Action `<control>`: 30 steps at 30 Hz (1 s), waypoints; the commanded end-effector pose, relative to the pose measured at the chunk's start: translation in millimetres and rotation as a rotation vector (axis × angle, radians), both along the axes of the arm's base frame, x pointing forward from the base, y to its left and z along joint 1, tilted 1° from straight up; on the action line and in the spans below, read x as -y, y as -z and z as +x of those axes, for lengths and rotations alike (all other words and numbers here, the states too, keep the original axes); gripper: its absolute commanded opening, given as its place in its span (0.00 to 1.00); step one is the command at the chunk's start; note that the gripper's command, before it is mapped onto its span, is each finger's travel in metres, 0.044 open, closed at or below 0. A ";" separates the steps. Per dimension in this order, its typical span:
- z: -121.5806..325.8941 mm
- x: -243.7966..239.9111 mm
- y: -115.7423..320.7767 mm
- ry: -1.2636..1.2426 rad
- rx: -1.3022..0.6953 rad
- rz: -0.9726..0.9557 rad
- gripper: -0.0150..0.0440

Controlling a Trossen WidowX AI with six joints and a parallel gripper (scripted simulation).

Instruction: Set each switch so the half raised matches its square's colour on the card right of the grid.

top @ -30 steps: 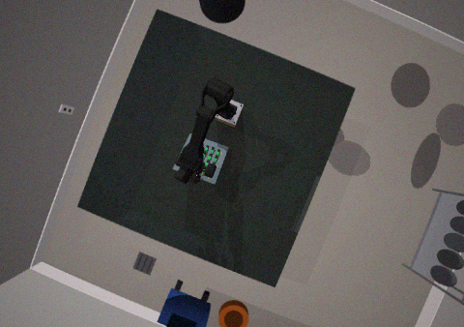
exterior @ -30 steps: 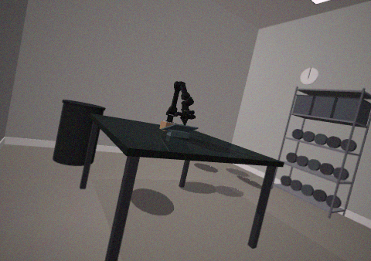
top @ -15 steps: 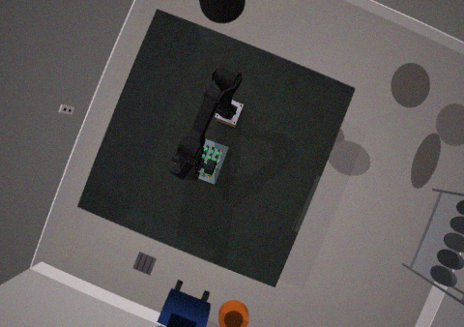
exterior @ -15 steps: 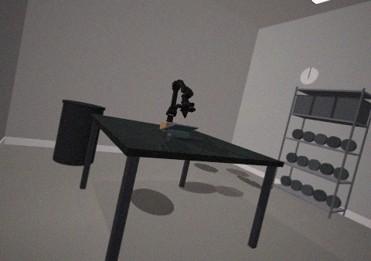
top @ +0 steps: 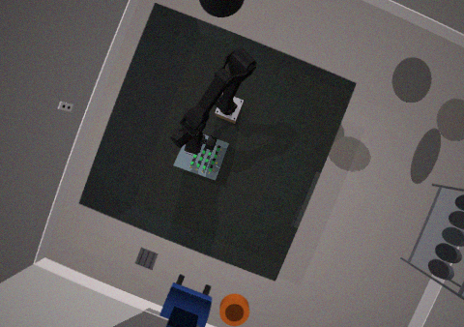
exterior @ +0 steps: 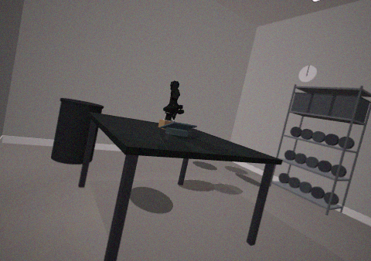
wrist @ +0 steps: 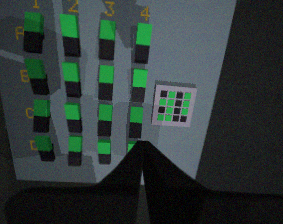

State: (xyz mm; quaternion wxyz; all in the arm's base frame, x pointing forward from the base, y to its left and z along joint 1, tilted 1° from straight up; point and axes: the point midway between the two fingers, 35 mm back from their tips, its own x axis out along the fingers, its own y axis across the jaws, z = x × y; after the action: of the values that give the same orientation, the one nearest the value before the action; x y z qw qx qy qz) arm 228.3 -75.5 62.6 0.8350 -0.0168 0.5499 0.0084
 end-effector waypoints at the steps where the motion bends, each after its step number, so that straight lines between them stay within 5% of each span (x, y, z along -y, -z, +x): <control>1: -0.7 -3.0 20.8 -0.002 -0.011 0.014 0.25; 30: 7.9 -3.3 43.3 -0.002 -0.010 0.014 0.25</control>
State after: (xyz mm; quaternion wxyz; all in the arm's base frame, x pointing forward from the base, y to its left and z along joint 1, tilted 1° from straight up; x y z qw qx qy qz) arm 236.7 -72.2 20.3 0.8329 -0.0123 0.5530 0.0145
